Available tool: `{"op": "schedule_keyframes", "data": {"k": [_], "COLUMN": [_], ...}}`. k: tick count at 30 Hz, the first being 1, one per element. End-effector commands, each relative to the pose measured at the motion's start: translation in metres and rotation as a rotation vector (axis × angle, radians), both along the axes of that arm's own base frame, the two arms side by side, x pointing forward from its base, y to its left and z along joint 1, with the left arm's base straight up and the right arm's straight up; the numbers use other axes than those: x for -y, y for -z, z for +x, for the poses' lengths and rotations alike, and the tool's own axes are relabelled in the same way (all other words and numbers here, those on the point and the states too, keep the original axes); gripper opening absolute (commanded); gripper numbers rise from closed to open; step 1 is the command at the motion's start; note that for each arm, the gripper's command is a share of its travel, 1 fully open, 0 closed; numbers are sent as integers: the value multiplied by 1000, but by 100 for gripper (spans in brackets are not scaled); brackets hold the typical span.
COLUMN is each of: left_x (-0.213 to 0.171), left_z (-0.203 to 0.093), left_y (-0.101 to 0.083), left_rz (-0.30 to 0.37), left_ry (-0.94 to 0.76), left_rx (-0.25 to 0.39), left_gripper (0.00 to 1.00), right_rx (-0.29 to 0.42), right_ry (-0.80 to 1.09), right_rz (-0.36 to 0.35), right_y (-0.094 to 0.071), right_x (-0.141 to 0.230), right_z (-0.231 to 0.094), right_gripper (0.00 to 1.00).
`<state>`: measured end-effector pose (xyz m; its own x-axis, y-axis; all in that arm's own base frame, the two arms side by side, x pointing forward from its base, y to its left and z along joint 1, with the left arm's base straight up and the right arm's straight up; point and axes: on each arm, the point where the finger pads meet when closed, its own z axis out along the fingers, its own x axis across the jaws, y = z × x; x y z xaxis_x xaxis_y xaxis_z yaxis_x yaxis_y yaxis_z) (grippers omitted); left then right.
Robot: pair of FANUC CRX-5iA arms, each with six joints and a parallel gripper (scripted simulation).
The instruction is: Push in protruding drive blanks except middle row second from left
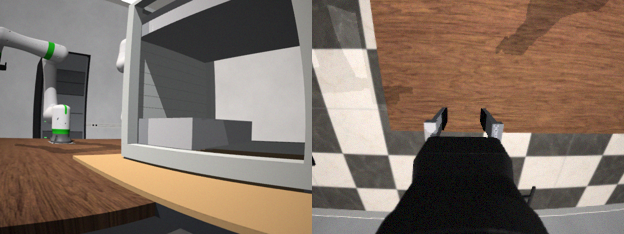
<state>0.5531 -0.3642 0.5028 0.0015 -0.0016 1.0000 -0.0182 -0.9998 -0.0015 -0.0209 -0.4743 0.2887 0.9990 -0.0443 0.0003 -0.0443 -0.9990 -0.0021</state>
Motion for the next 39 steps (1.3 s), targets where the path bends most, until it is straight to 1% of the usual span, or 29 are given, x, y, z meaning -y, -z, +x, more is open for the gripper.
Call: {"op": "schedule_keyframes", "data": {"k": [1, 29, 31, 34, 36, 39], "left_x": [0, 0, -3, -13, -13, -19], "left_z": [0, 0, -3, -12, -12, -18], "left_y": [-1, -1, 2, 12, 12, 19], "left_rz": [-2, -2, -2, -2, -2, -2], "left_ry": [0, 0, 0, 0, 0, 0], "left_rx": [2, 2, 2, 2, 2, 2], "left_gripper": [0, 0, 0, 0, 0, 0], "right_rx": [0, 0, 0, 0, 0, 0], "right_ry": [0, 0, 0, 0, 0, 0], "right_rz": [-2, -2, -2, -2, -2, -2], "right_y": [-1, -1, -1, -1, -1, -1], "right_x": [0, 0, 0, 0, 0, 0], "right_z": [0, 0, 0, 0, 0, 0], "right_gripper": [100, 100, 100, 100, 100, 100]}}
